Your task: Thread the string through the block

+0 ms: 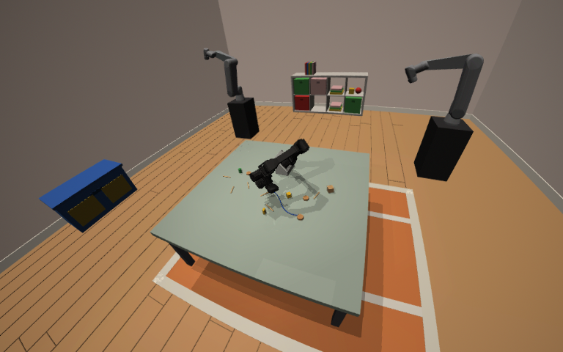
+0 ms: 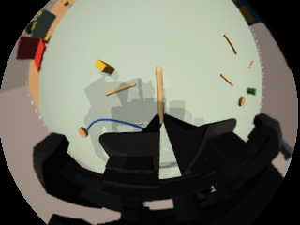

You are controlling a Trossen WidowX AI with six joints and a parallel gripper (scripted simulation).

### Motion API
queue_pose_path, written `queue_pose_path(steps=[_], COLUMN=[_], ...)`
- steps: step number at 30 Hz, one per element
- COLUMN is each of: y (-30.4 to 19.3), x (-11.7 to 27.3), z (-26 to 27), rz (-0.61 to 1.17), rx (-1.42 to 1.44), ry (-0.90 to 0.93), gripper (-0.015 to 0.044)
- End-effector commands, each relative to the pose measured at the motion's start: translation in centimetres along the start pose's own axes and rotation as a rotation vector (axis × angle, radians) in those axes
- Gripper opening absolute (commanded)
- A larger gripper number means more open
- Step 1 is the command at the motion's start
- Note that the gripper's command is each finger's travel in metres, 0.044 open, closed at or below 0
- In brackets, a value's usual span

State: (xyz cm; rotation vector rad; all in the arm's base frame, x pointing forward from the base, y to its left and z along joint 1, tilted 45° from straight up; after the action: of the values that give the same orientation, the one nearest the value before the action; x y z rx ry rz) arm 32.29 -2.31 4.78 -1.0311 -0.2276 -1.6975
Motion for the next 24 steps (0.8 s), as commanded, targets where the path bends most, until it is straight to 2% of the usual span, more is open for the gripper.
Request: queue_pose_path(steps=[1, 24], y=[0.2, 1.1], x=[0.0, 0.0], z=[0.5, 2.7], rz=[0.003, -0.001], rx=[0.168, 1.027], ry=[0.006, 0.008], gripper=[0.0000, 0.0000])
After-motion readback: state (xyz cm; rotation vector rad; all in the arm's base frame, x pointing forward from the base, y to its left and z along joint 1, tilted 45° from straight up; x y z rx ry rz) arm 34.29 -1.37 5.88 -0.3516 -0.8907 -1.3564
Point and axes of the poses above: the point midway between the two fingers, 35 mm back from their tips, its own x axis back along the fingers, its own z axis across the jaws, y = z × x, the point moved 2 cm from there along x, back along the fingers, and after that the axes turned 3 degrees about x, right-handed, at the moved point
